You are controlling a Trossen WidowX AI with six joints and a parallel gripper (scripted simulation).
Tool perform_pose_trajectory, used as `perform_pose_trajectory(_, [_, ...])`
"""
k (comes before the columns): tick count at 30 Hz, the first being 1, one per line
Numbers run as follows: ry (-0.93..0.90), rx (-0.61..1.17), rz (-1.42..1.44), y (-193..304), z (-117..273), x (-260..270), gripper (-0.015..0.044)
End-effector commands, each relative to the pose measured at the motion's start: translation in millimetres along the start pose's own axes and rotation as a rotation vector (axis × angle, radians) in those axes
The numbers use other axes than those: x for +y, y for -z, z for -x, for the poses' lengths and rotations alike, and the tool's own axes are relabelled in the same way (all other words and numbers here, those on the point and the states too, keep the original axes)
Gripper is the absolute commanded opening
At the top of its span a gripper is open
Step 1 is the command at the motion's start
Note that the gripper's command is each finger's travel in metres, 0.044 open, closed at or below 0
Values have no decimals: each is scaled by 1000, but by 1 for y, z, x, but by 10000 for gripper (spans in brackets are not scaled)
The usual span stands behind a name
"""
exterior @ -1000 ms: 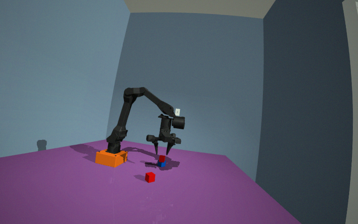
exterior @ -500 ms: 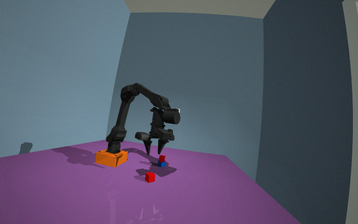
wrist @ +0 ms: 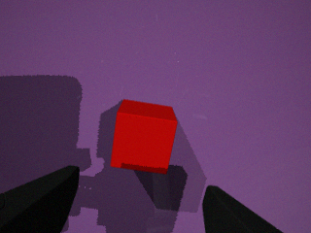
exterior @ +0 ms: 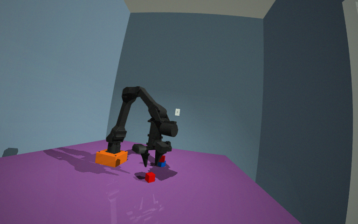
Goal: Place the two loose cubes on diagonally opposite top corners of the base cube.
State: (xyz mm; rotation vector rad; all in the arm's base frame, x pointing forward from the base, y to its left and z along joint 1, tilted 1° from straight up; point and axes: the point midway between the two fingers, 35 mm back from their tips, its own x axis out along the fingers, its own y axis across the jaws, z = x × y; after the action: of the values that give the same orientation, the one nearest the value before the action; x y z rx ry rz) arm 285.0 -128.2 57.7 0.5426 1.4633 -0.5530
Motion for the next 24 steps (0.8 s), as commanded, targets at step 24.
perform_pose_trajectory(24, [-7, -11, 3, -2, -47, 1, 265])
